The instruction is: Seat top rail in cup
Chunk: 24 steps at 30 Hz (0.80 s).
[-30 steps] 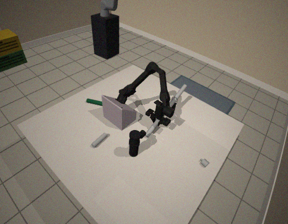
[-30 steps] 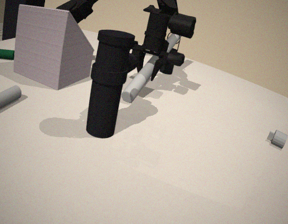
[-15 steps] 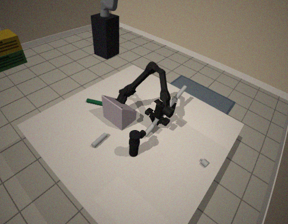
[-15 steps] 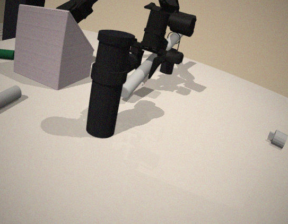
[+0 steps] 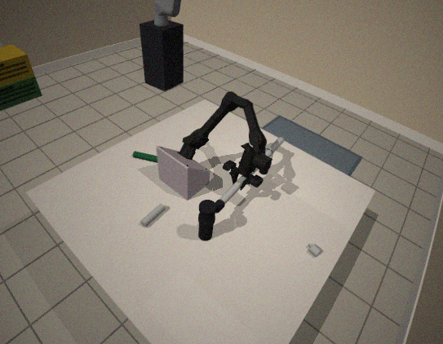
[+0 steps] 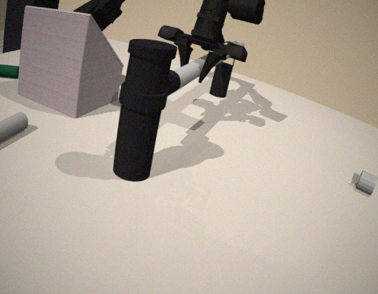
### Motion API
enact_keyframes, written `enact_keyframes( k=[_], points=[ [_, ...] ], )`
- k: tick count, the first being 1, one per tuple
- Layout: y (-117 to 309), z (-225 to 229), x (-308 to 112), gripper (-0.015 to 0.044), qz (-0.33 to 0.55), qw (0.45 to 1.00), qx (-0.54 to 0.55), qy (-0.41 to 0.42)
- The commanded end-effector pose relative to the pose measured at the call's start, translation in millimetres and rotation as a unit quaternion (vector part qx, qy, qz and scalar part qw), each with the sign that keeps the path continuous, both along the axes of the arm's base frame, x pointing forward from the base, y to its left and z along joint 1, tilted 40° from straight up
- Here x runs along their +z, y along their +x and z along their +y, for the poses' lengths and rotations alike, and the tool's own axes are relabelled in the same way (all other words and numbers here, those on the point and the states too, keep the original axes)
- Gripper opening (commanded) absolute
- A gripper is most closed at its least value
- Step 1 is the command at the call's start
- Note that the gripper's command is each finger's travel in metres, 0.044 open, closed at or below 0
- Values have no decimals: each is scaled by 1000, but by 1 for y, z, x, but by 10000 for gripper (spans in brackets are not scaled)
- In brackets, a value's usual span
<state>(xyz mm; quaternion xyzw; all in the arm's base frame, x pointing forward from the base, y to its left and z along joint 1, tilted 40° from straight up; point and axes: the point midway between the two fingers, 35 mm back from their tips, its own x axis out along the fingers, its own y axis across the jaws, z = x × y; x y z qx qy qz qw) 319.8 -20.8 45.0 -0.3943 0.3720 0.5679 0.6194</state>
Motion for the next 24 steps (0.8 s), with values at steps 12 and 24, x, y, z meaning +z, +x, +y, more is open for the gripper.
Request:
enact_keyframes(
  k=[12, 24],
  points=[
    [0, -1, 1, 0, -1, 1000, 0, -3],
    [2, -4, 3, 0, -1, 1000, 0, -3]
  ],
)
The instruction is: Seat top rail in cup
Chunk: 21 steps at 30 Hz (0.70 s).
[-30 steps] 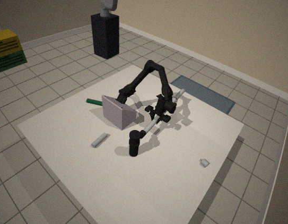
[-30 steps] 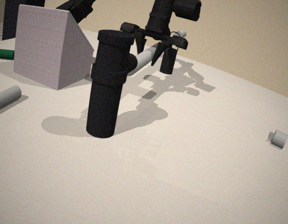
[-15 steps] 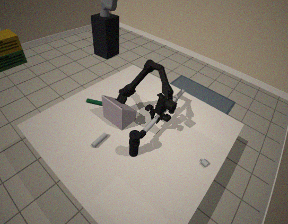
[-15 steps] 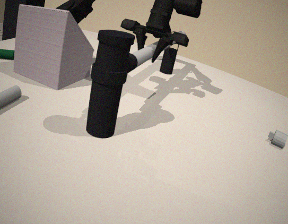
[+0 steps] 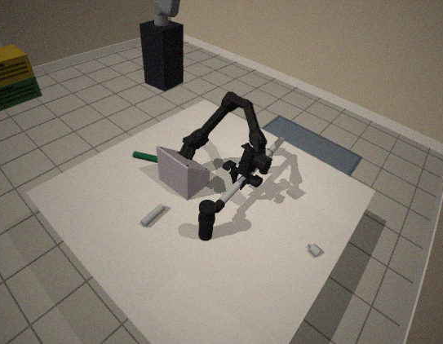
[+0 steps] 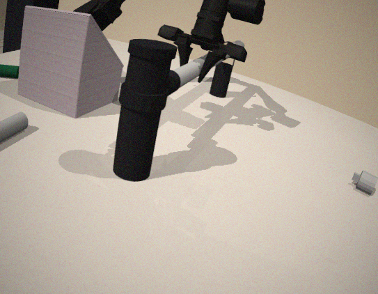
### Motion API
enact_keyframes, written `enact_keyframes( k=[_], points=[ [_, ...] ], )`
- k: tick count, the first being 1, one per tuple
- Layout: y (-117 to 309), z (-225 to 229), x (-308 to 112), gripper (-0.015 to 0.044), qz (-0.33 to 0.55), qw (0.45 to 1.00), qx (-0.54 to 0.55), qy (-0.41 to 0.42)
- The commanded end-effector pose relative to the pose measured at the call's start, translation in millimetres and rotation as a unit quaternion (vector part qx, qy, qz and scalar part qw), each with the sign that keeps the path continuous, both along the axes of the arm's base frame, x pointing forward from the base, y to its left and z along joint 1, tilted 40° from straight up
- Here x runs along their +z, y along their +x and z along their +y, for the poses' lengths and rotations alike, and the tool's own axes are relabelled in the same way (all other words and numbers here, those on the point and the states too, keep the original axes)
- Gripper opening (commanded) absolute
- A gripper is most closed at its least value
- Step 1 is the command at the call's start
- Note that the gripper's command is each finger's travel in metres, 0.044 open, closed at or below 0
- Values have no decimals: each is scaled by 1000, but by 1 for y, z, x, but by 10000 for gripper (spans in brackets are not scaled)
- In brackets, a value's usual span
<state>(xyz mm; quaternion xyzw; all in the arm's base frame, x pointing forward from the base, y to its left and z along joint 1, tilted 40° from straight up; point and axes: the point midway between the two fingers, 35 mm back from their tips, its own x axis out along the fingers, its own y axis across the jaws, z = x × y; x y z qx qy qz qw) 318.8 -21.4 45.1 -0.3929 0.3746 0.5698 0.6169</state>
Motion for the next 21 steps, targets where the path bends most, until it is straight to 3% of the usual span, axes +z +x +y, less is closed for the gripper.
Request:
enact_keyframes(
  k=[1, 21],
  points=[
    [3, -4, 3, 0, -5, 1000, -1, -2],
    [9, -10, 8, 0, -5, 1000, -1, -2]
  ],
)
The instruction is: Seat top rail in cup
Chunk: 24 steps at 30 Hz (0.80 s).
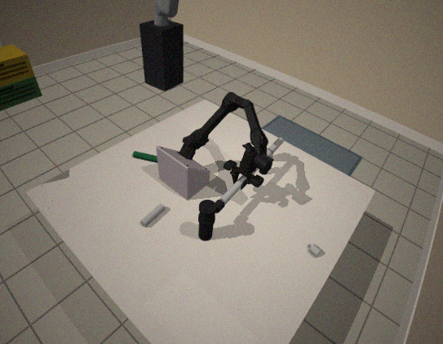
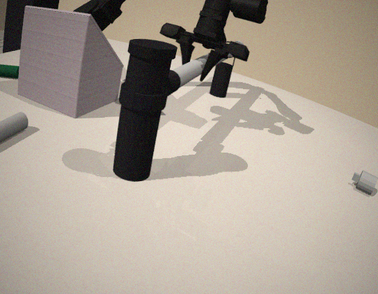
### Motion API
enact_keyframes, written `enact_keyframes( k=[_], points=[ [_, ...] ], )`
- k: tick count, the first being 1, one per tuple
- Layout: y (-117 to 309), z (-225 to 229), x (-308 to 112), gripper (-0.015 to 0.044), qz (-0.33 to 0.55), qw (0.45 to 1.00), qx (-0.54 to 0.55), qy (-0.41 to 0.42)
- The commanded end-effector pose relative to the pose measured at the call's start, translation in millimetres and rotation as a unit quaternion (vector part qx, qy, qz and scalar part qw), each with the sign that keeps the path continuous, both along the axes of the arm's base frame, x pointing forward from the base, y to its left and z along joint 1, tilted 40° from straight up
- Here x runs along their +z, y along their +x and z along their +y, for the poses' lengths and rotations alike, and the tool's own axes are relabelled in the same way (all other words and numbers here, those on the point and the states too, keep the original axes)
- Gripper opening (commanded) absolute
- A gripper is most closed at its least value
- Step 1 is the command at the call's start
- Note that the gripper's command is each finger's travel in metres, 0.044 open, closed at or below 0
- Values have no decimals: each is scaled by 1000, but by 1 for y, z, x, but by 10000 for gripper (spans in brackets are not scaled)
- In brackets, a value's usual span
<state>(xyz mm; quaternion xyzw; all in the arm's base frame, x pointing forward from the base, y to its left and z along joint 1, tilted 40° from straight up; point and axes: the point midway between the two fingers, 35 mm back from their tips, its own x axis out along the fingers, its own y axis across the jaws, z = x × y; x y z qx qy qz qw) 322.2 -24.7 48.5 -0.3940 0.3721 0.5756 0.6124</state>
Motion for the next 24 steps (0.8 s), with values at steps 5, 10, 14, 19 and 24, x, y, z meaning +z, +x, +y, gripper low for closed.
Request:
enact_keyframes(
  k=[5, 10, 14, 19, 24],
  points=[
    [6, -9, 5, 0, -7, 1000, -8, -3],
    [6, -11, 3, 0, -6, 1000, -7, -3],
    [4, -13, -2, 0, -4, 1000, -5, -2],
    [3, -17, -9, 0, -2, 1000, -2, -1],
    [1, -20, -13, 0, 0, 1000, 1, 0]
  ],
)
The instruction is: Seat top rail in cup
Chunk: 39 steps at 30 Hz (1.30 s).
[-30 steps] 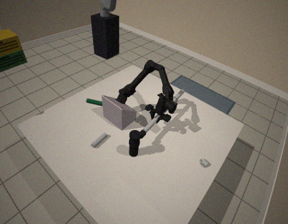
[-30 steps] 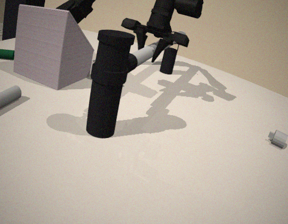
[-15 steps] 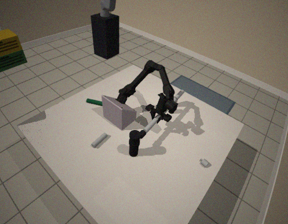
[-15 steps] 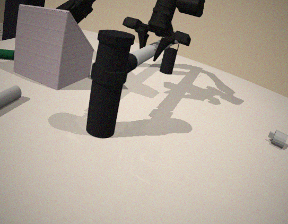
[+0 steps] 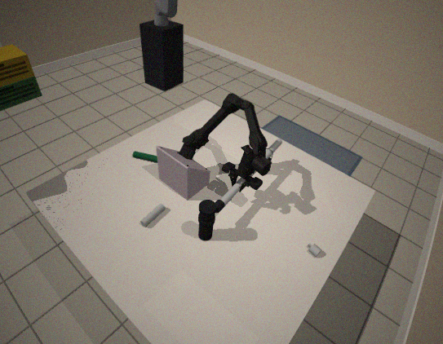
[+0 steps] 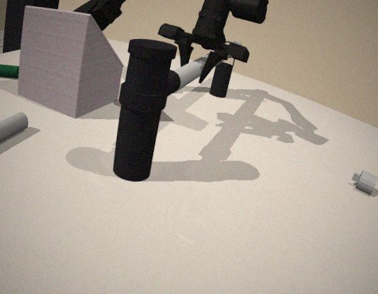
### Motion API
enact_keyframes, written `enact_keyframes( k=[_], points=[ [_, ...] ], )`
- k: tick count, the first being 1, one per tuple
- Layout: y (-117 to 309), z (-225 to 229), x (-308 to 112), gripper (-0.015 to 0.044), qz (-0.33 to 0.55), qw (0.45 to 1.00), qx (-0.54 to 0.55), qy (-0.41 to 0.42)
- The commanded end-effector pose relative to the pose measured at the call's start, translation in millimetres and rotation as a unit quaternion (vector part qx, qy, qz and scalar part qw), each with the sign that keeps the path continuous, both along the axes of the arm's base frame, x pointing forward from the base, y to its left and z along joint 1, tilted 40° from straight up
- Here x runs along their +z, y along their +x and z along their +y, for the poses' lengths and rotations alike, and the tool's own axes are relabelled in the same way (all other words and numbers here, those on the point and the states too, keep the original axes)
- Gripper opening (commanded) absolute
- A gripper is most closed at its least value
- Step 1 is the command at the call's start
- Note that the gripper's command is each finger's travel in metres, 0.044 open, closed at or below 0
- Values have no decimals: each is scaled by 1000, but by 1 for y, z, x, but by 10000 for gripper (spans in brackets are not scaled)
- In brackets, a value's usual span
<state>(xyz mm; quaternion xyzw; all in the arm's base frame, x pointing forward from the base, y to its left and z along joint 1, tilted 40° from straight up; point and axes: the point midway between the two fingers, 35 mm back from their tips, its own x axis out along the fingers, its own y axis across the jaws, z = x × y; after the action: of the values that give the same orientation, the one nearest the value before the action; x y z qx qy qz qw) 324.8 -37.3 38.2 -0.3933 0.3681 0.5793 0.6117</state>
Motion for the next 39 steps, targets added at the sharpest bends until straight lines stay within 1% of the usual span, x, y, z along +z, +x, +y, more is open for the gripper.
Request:
enact_keyframes(
  k=[1, 36, 39],
  points=[
    [-1, -7, -3, 0, 0, 1000, -3, -4],
    [-1, -7, -3, 0, 0, 1000, -3, -4],
    [-1, -2, -2, 0, 1, 1000, -1, 1]
  ],
)
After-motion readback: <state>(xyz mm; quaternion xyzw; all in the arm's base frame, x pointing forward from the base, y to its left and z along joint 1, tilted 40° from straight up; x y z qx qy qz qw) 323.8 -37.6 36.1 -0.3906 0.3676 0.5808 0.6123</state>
